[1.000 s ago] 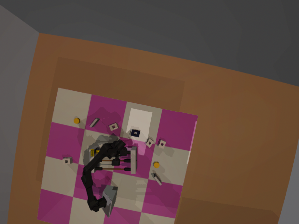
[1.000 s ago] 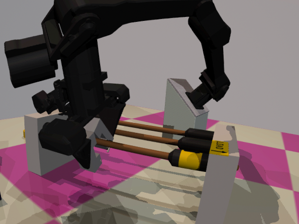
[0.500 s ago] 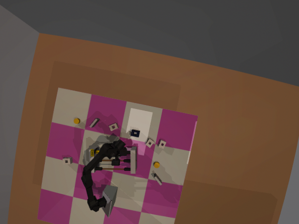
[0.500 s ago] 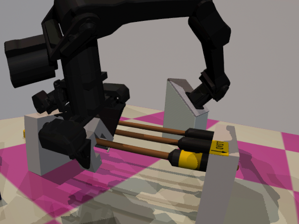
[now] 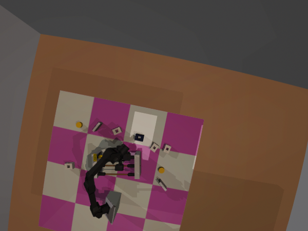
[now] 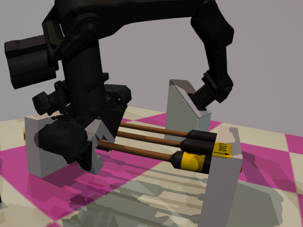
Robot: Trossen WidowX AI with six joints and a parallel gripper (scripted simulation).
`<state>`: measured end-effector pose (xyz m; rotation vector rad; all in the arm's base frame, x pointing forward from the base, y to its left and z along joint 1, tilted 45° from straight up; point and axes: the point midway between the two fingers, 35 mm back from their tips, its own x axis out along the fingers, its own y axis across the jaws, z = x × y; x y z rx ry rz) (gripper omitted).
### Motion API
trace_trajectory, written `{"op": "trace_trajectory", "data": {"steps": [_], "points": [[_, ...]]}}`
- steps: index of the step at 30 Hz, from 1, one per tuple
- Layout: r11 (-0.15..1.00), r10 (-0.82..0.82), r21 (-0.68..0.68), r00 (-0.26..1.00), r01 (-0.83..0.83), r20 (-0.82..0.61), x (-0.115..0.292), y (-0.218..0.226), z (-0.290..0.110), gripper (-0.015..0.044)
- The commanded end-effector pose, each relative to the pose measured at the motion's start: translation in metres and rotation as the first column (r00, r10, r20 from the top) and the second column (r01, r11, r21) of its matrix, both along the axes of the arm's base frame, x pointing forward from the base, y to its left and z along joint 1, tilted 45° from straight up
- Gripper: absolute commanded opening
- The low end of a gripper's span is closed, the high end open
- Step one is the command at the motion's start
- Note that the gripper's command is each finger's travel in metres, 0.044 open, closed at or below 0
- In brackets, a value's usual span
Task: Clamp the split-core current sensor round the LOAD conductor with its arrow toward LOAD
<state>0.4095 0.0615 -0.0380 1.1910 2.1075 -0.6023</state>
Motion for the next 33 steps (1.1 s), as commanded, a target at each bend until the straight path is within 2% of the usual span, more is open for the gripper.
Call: {"op": "trace_trajectory", "data": {"steps": [1, 25, 33], "points": [[1.0, -0.005, 0.002, 1.0, 0.005, -0.001, 0.0001, -0.0014, 0.0005, 0.0], [1.0, -0.005, 0.002, 1.0, 0.005, -0.001, 0.0001, -0.0014, 0.0005, 0.0], [0.996, -0.086, 0.028, 0.993, 0.084, 0.08, 0.0039, -0.0041, 0.0021, 0.0]]}}
